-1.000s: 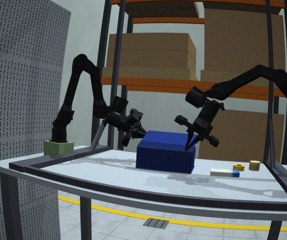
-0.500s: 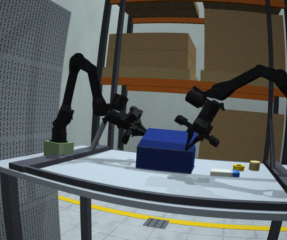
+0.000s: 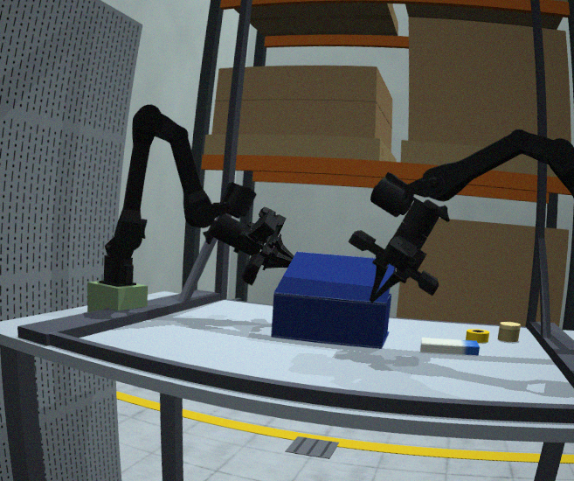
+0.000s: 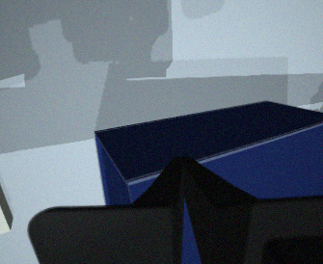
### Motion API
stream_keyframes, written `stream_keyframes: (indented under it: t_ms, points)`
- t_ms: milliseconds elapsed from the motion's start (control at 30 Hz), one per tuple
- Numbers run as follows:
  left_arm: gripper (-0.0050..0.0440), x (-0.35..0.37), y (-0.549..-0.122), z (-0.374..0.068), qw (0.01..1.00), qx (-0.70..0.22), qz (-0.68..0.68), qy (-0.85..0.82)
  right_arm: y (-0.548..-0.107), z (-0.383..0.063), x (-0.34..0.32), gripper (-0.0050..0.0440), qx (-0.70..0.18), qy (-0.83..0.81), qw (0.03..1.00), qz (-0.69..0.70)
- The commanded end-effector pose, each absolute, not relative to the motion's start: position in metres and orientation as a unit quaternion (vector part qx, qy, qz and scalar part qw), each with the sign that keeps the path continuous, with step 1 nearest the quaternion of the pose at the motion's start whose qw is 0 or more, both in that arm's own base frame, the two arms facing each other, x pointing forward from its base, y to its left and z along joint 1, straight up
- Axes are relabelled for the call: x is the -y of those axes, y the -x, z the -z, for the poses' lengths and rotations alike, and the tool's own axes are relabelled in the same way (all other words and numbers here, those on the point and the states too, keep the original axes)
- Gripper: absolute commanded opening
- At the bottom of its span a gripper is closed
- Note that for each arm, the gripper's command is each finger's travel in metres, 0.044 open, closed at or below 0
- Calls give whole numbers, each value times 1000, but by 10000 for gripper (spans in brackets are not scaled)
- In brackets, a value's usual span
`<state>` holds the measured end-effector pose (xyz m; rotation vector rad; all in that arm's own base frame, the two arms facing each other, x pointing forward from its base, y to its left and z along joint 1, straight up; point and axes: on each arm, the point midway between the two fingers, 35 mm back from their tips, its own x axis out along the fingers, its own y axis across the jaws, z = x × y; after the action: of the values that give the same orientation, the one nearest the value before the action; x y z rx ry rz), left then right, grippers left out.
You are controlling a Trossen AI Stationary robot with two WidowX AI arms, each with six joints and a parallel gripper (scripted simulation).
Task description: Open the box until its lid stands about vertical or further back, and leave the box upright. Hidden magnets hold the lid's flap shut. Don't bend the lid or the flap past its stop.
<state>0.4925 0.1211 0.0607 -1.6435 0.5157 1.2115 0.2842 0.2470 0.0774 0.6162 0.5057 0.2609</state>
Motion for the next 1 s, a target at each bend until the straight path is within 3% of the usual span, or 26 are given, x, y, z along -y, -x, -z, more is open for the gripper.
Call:
stream_keyframes:
  t_ms: [0,967]
  points:
    - [-50,-120,-492,-61,494,-215,-501,677,-286,-93,-251,6,-235,-308,911,-139]
    - [-50,-120,-492,-61,494,-215,-501,677,-288,-116,-239,6,-231,-310,911,-140]
